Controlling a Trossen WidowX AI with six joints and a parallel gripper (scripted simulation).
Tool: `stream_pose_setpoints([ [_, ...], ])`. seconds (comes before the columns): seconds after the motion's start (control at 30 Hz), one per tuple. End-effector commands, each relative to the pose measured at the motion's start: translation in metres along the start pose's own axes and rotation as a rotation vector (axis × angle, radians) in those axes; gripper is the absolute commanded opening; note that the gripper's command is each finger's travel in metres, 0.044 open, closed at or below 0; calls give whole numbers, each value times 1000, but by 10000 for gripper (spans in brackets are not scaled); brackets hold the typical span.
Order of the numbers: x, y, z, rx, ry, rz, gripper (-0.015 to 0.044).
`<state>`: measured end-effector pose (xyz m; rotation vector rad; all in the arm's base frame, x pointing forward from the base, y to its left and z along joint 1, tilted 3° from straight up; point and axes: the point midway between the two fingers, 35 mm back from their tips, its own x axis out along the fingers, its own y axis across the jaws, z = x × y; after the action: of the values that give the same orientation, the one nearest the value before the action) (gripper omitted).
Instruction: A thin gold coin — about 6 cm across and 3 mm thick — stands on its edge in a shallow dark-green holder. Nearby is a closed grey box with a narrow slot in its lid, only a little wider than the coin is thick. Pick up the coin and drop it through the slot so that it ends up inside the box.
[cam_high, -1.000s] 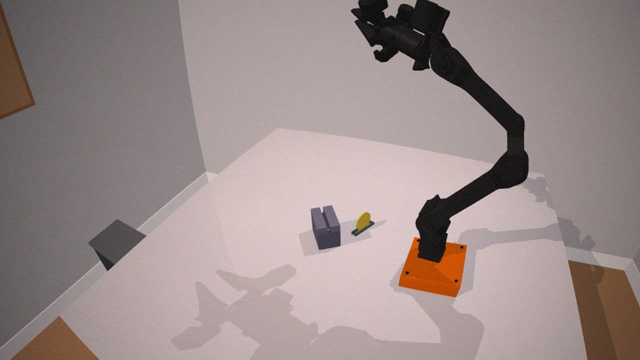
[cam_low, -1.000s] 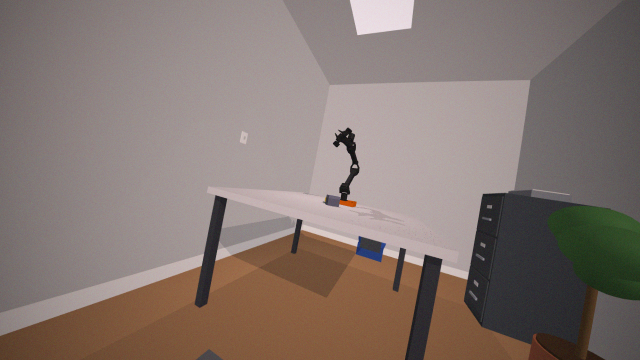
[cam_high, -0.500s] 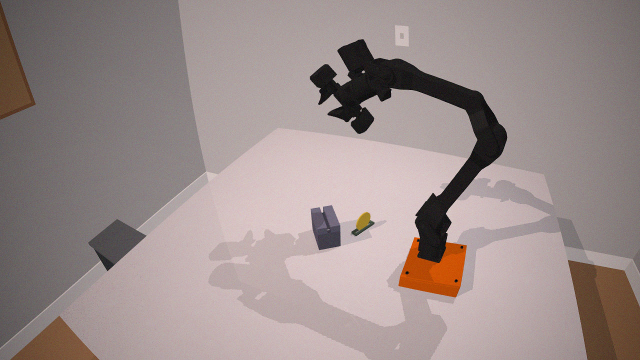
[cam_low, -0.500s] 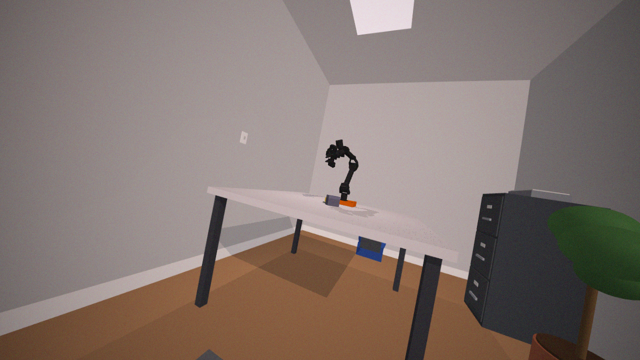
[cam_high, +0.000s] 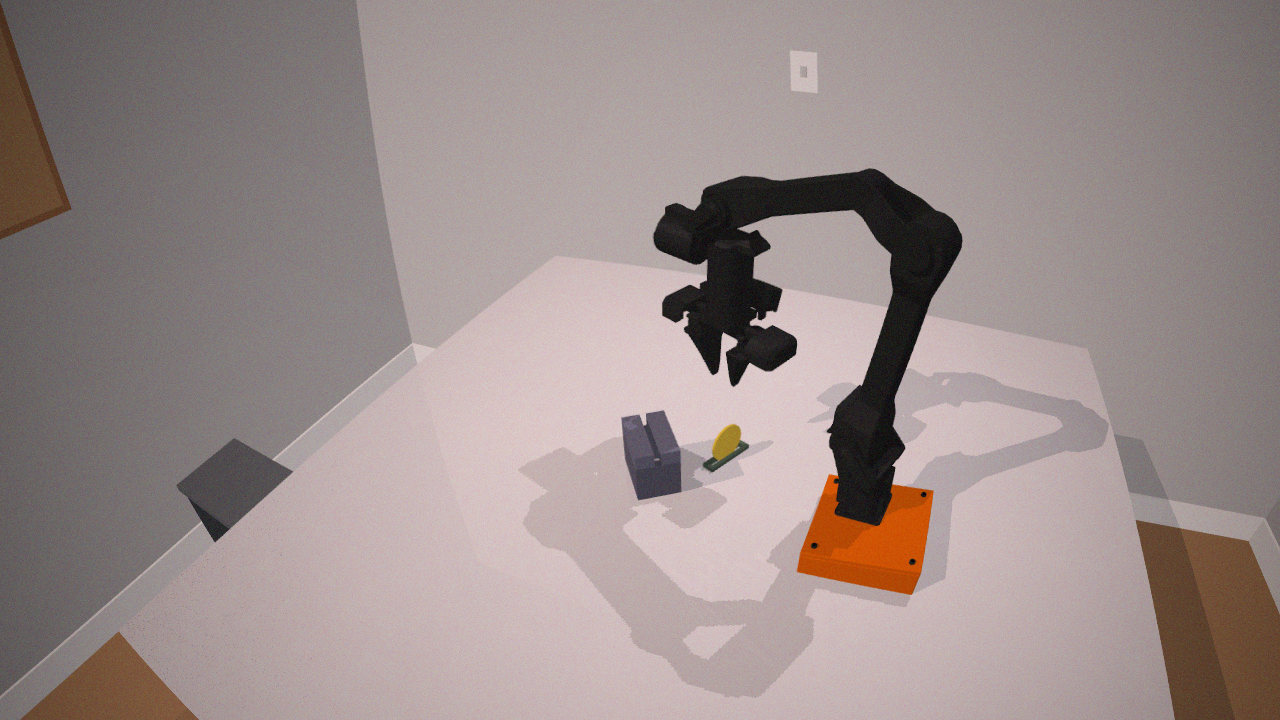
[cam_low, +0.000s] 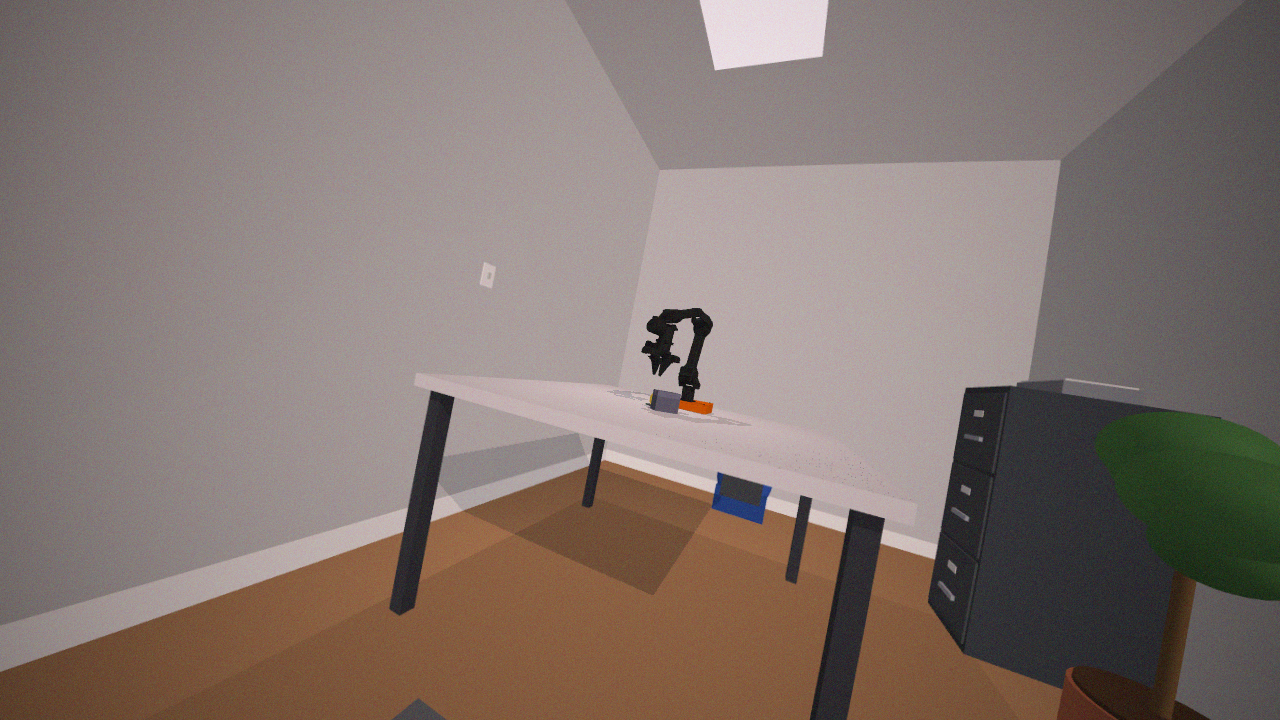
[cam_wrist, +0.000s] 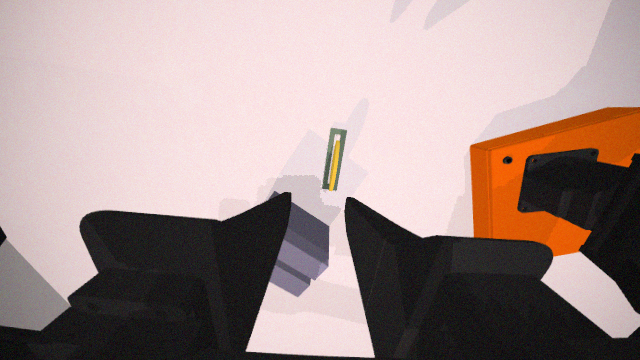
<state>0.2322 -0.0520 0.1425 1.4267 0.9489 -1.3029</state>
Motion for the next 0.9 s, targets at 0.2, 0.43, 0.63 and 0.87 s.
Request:
stream_pose_setpoints([
  [0.2, 9, -11, -2, 39, 11, -69, 161],
  [0.43, 42, -14, -2, 39, 11, -69, 161],
  [0.63, 57, -14, -4, 39, 12, -69, 161],
  [0.87, 62, -14, -4, 39, 12, -69, 161],
])
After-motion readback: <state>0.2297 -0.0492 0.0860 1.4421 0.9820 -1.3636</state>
